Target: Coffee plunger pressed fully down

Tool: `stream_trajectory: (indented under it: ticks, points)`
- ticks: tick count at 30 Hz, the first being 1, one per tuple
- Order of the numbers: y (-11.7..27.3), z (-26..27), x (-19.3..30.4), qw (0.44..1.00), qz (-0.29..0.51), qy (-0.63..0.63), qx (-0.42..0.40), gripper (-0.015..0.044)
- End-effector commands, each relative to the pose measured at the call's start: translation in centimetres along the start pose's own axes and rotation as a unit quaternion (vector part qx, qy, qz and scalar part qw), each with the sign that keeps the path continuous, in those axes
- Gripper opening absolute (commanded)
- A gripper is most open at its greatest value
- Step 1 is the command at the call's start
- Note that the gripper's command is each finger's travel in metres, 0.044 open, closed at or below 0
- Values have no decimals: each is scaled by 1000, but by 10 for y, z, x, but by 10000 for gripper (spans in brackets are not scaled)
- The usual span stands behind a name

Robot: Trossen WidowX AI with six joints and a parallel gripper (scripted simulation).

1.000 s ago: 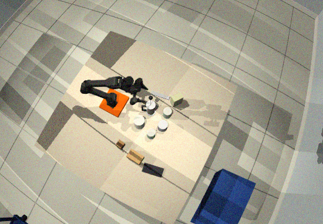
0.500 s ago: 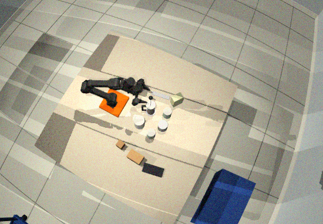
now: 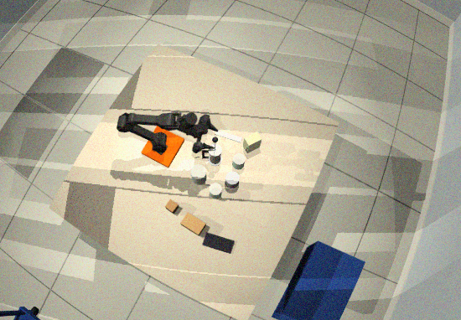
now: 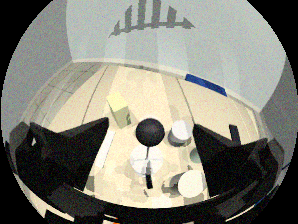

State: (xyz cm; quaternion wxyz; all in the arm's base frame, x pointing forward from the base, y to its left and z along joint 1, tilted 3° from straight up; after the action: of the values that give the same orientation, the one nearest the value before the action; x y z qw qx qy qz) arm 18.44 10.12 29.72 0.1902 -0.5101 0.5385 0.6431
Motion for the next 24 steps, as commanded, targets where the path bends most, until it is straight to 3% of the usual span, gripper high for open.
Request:
stream_trajectory:
  ticks: [1, 10, 15, 24]
  points:
    - [-3, 1, 2, 1000, 2, 3, -3, 387]
    - [-3, 1, 2, 1000, 2, 3, -3, 151]
    - [-3, 1, 2, 1000, 2, 3, -3, 118]
    - [-5, 1, 4, 1000, 2, 3, -3, 116]
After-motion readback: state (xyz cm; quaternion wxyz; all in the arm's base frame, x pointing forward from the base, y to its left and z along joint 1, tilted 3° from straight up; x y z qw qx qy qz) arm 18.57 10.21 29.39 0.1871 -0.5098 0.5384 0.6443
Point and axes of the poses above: the point midway between the two fingers, 35 mm back from their tips, its own y axis back along the fingers, its own z axis across the jaws, x = y × z, the point moved 9 cm from there along y, back along the fingers, and after that the axes turned 4 degrees about y, right-handed, at the moved point
